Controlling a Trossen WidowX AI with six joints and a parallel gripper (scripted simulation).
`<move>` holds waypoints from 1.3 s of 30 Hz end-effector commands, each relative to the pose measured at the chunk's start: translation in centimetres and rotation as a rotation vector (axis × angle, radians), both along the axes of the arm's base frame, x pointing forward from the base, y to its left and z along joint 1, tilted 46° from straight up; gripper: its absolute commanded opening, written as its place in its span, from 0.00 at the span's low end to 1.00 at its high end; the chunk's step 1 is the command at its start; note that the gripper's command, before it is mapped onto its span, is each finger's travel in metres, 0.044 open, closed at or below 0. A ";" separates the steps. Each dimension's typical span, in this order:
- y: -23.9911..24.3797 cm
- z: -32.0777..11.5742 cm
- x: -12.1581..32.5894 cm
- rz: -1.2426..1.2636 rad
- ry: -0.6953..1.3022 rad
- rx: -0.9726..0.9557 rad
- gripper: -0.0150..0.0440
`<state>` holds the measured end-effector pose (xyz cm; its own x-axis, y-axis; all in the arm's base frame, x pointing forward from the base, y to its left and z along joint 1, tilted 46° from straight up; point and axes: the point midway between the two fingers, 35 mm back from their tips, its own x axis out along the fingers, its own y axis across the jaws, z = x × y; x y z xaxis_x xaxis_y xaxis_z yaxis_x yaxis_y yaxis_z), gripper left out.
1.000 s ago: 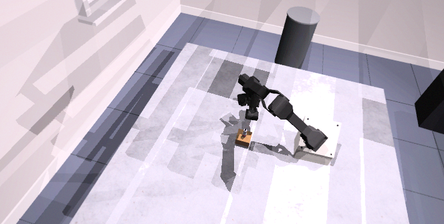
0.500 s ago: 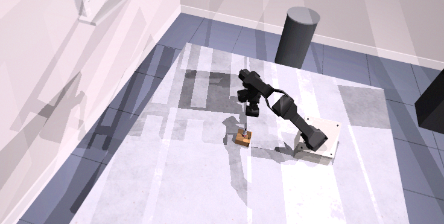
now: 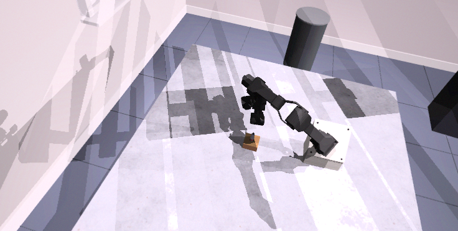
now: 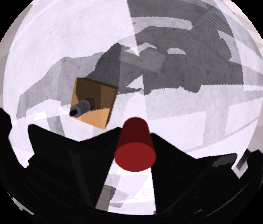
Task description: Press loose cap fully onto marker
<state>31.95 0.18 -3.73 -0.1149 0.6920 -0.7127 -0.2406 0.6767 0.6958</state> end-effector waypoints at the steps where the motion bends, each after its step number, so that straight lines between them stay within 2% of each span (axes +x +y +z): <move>1: 0.6 1.2 -0.2 -0.006 0.004 0.005 0.25; 19: 3.4 6.7 -1.1 -0.005 0.007 0.011 0.25; 39: 5.0 5.2 -1.3 -0.006 0.006 0.011 0.25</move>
<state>30.84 4.79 1.86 -0.1121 0.6952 -0.7100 -0.2436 0.6735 0.6979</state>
